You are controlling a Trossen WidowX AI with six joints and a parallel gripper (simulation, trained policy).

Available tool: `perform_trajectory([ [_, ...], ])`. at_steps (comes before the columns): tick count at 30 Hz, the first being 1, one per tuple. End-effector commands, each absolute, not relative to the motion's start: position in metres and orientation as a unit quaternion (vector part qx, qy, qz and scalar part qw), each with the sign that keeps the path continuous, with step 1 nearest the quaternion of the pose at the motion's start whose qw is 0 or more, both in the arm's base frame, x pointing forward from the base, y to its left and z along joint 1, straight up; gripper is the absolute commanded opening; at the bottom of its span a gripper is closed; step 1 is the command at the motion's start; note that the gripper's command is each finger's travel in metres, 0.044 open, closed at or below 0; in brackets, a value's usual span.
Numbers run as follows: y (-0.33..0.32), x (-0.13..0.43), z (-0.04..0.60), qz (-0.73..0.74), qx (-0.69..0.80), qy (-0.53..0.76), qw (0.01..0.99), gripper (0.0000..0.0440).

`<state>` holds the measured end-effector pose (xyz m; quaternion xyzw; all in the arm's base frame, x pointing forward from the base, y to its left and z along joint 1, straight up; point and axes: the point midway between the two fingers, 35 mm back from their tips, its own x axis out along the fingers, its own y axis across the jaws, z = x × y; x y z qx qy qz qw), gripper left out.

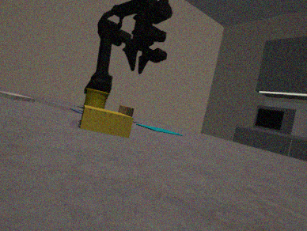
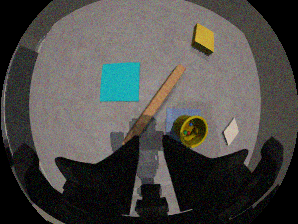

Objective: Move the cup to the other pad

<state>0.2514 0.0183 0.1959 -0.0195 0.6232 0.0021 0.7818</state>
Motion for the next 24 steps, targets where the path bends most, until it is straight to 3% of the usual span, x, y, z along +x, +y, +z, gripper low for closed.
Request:
perform_trajectory([
  [1,0.014,0.25,0.192,0.001,-0.028,0.638,0.77,0.0116],
  [24,-0.021,0.241,0.15,-0.003,-0.054,0.708,0.704,0.0133],
])
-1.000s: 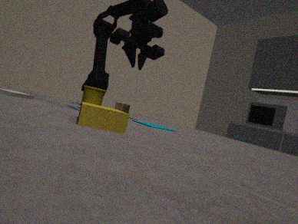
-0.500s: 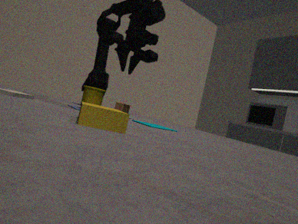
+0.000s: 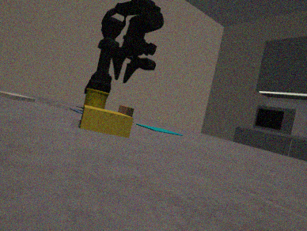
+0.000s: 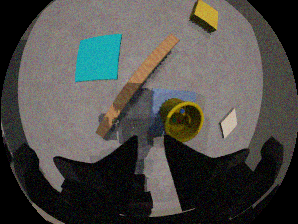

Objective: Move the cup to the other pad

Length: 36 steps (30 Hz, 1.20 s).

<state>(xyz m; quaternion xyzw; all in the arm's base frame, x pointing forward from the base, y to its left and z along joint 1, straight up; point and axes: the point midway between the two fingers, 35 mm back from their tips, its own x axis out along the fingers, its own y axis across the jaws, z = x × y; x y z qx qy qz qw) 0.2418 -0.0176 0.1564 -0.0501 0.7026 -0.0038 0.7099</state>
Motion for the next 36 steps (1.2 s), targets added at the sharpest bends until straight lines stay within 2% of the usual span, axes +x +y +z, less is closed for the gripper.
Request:
perform_trajectory([
  [1,-0.022,0.24,0.148,-0.003,-0.055,0.71,0.702,0.0134],
  [32,-0.051,0.231,0.066,0.066,-0.109,0.739,0.661,0.0159],
  [36,-0.052,0.23,0.06,0.085,-0.126,0.738,0.657,0.0078],
])
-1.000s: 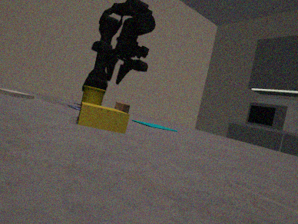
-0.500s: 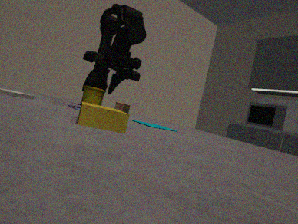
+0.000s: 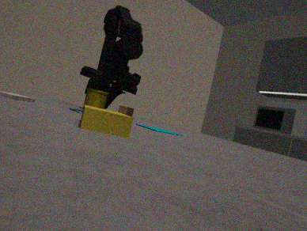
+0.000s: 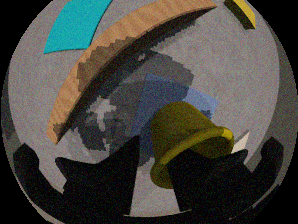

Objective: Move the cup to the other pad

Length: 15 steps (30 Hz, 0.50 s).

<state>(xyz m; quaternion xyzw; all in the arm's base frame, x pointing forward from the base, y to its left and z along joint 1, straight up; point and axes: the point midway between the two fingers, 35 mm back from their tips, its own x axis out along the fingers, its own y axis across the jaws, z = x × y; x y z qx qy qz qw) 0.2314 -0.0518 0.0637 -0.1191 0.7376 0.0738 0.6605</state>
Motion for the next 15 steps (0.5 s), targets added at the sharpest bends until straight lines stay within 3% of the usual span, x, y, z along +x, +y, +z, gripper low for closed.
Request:
perform_trajectory([
  [1,-0.053,0.23,0.059,0.089,-0.131,0.738,0.656,0.0052],
  [3,-0.053,0.231,0.059,0.096,-0.139,0.736,0.655,0.001],
  [15,-0.051,0.246,0.082,0.126,-0.169,0.712,0.669,0.0004],
])
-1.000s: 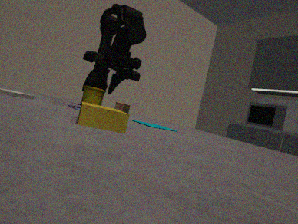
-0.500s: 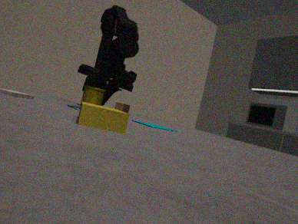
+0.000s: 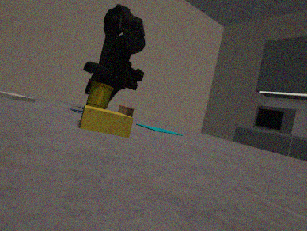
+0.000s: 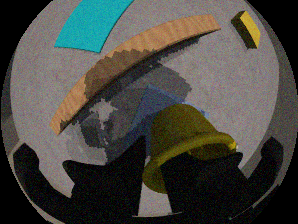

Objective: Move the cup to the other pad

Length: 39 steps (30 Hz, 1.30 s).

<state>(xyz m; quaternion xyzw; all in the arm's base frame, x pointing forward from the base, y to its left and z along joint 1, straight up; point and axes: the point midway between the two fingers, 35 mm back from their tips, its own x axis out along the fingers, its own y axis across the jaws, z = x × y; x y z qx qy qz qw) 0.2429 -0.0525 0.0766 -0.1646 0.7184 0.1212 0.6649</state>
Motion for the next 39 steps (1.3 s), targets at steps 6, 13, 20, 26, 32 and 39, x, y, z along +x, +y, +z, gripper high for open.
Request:
perform_trajectory([
  [6,-0.046,0.256,0.097,0.132,-0.176,0.7,0.68,0.0011],
  [13,-0.038,0.269,0.112,0.139,-0.188,0.684,0.692,0.0016],
  [20,-0.024,0.283,0.123,0.145,-0.201,0.666,0.703,0.0009],
  [26,-0.008,0.296,0.128,0.152,-0.212,0.65,0.714,0.0001],
  [32,0.01,0.307,0.129,0.159,-0.221,0.635,0.723,0.0],
  [39,0.032,0.318,0.125,0.168,-0.23,0.62,0.731,0.0],
])
